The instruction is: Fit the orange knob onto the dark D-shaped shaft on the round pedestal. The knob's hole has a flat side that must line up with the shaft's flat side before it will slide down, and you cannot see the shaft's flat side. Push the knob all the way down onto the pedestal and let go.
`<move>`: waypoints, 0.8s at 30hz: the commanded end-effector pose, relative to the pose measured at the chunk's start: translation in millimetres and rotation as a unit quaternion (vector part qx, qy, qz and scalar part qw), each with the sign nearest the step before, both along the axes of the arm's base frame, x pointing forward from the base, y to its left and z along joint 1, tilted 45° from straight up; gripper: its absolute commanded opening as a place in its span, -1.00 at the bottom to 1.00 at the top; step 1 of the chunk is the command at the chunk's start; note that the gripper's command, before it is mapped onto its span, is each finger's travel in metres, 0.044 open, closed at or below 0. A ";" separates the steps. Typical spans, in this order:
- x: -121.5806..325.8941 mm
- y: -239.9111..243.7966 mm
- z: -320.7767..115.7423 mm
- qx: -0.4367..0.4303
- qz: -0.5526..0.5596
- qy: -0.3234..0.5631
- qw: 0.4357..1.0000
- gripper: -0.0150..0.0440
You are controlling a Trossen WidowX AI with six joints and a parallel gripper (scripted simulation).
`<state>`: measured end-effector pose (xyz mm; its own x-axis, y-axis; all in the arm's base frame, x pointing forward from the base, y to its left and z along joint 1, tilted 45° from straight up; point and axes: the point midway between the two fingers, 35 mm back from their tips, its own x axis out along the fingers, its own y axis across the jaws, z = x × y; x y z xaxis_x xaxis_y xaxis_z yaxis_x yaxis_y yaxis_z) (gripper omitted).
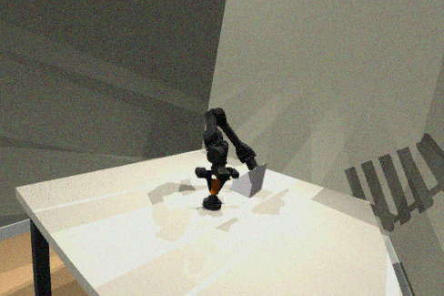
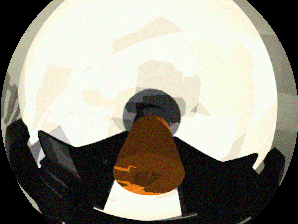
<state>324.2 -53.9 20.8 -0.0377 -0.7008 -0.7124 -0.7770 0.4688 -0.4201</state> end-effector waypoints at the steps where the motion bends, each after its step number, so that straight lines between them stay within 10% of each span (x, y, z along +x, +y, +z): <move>1: 2.7 2.4 2.1 0.001 0.020 0.015 1.000 -0.49; 24: 0.9 -0.7 -1.4 0.004 0.076 0.070 0.995 -0.49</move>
<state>324.4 -54.6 19.5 -0.0353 -0.6997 -0.7136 -0.8872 0.3507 -0.3000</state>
